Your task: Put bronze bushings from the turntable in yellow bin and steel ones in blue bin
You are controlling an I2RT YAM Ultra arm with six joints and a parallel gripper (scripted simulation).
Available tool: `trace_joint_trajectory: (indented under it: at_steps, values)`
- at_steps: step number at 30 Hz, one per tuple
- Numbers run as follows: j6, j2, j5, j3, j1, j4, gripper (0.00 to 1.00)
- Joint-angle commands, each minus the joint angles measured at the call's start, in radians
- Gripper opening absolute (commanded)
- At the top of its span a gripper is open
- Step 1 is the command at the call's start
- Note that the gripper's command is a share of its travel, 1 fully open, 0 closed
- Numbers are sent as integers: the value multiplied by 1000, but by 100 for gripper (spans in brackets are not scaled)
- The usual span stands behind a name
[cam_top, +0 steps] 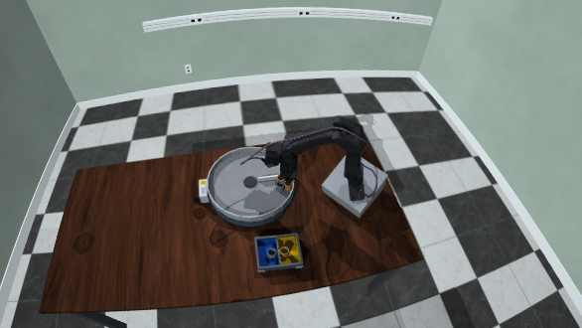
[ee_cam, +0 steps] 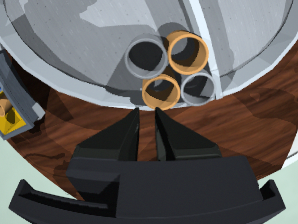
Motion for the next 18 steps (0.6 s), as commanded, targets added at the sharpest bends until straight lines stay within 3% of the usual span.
trace_joint_trajectory:
  at_steps: [1,18]
  values:
    - [-5,4,-5,30,-10,17,14]
    - [-2,-6,-4,37,-6,13,14]
